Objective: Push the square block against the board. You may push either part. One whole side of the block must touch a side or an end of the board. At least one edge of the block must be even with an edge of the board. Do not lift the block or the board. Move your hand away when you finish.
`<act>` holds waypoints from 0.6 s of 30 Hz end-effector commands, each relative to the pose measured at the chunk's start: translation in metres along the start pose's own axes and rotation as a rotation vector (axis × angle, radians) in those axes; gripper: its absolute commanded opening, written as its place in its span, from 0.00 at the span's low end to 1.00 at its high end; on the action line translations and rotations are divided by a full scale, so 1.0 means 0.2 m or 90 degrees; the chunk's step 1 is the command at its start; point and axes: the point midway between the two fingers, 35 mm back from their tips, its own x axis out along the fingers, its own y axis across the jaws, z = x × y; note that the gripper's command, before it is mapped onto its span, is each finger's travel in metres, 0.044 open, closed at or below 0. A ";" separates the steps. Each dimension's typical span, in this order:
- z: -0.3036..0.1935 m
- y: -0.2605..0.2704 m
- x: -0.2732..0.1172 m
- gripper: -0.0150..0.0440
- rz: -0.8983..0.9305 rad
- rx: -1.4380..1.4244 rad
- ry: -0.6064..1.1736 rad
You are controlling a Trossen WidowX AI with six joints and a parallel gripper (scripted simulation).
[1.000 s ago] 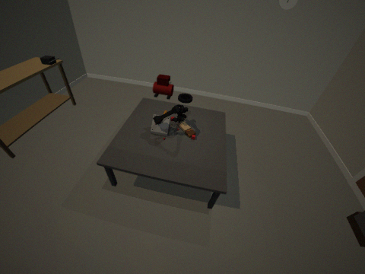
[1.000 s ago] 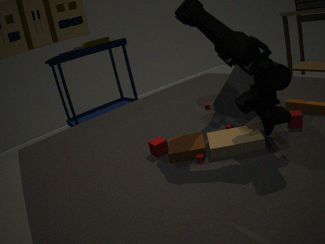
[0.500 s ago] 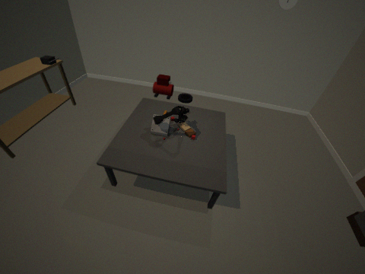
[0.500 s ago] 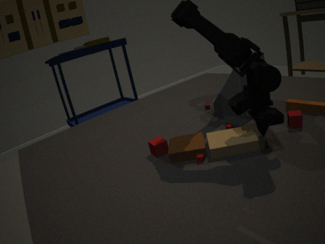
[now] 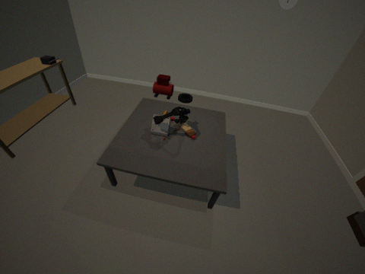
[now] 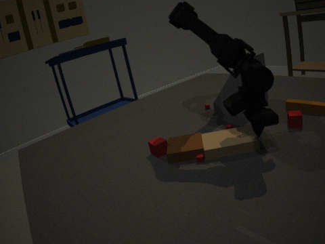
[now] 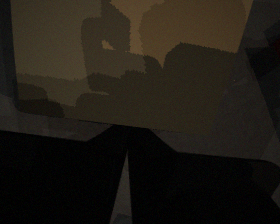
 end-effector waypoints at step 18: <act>-0.17 0.00 0.00 0.25 -0.001 0.000 -0.001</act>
